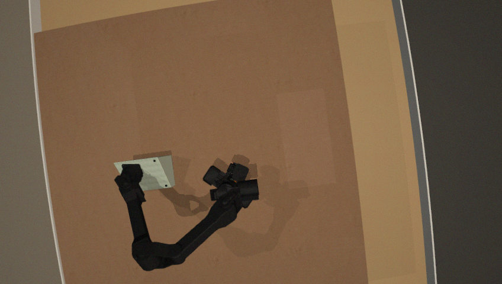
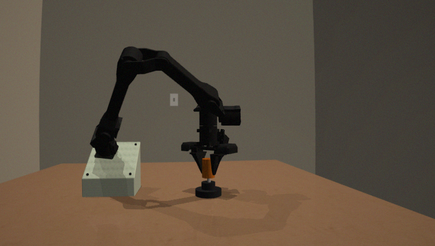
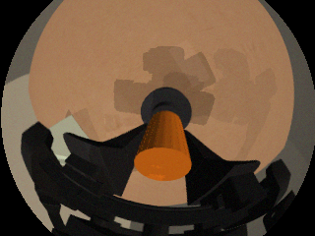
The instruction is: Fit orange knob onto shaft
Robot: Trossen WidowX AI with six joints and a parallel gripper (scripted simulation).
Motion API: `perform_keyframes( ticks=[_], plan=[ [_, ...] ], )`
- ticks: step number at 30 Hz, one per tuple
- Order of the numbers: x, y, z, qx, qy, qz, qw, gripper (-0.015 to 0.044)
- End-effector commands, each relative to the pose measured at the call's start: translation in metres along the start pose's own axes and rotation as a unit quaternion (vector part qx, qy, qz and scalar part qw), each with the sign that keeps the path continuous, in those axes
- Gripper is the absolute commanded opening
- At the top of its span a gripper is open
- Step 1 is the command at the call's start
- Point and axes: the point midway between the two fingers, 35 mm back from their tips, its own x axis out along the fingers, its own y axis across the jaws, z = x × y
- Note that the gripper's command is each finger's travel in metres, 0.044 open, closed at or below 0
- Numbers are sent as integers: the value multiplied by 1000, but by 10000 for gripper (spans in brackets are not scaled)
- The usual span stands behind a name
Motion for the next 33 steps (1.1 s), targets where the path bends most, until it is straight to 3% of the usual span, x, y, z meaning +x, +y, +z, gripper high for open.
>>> perform_keyframes(
  ticks=[1,33],
  plan=[
    [0,1,1,1,0,-1,1000,0],
    [14,1,0,25,1,0,1000,0]
  ],
)
